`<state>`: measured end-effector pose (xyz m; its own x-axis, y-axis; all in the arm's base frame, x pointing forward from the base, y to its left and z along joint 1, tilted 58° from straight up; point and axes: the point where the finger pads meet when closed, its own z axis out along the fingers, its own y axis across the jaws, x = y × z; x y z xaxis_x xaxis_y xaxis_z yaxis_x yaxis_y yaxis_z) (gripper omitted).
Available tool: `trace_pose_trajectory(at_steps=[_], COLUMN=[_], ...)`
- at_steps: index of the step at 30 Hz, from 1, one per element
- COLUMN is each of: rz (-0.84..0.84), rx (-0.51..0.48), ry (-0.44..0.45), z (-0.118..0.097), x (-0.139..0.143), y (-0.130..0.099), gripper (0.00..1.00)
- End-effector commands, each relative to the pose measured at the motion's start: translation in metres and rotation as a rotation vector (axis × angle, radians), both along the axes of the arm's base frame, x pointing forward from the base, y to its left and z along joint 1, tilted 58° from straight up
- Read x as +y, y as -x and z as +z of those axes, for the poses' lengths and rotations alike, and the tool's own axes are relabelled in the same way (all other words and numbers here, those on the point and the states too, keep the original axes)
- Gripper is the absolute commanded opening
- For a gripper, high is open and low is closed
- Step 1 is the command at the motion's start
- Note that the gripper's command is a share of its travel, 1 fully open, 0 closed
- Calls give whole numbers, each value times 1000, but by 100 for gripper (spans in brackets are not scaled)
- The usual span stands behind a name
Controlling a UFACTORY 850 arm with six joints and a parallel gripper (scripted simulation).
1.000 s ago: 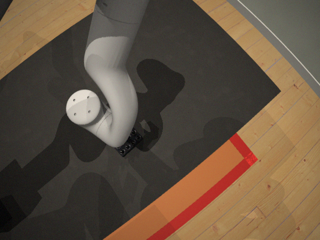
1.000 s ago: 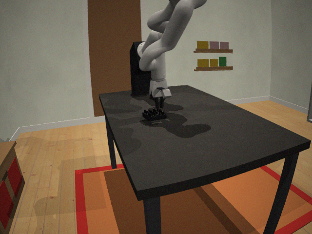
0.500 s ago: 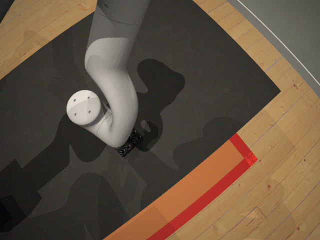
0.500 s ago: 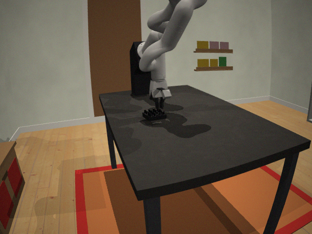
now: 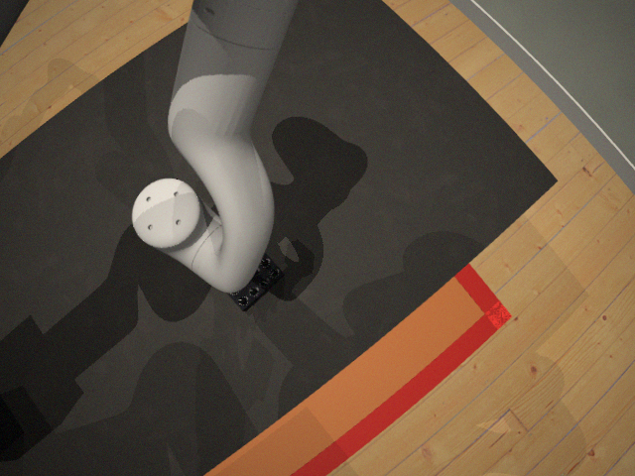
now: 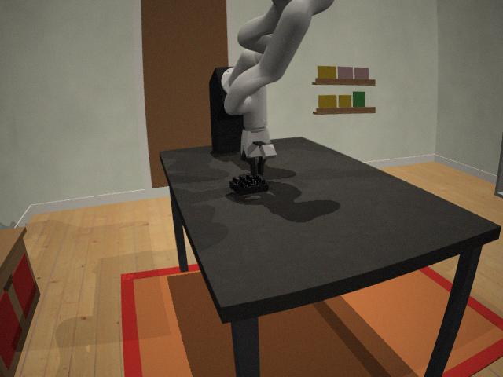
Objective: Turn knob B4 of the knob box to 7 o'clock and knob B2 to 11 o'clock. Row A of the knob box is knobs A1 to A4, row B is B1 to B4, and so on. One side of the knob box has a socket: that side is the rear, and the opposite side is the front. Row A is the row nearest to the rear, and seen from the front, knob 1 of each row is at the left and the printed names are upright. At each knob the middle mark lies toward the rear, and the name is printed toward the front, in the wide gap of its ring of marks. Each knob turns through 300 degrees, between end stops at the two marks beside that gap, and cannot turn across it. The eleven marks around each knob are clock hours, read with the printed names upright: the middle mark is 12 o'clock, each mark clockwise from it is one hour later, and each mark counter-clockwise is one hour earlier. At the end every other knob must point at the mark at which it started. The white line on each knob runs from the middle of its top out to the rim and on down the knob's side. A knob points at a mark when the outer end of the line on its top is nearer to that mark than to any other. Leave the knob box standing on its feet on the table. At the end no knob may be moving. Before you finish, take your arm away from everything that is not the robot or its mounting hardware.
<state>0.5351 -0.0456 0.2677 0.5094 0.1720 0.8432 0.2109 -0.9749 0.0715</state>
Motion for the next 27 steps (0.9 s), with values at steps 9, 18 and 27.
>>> trace_pose_trajectory(at_steps=[9,18,27], rz=[0,0,0], rx=[0,0,0], ry=[0,0,0], z=[0,0,-2], x=[0,0,0], y=[0,0,-3], gripper=[19,19,19])
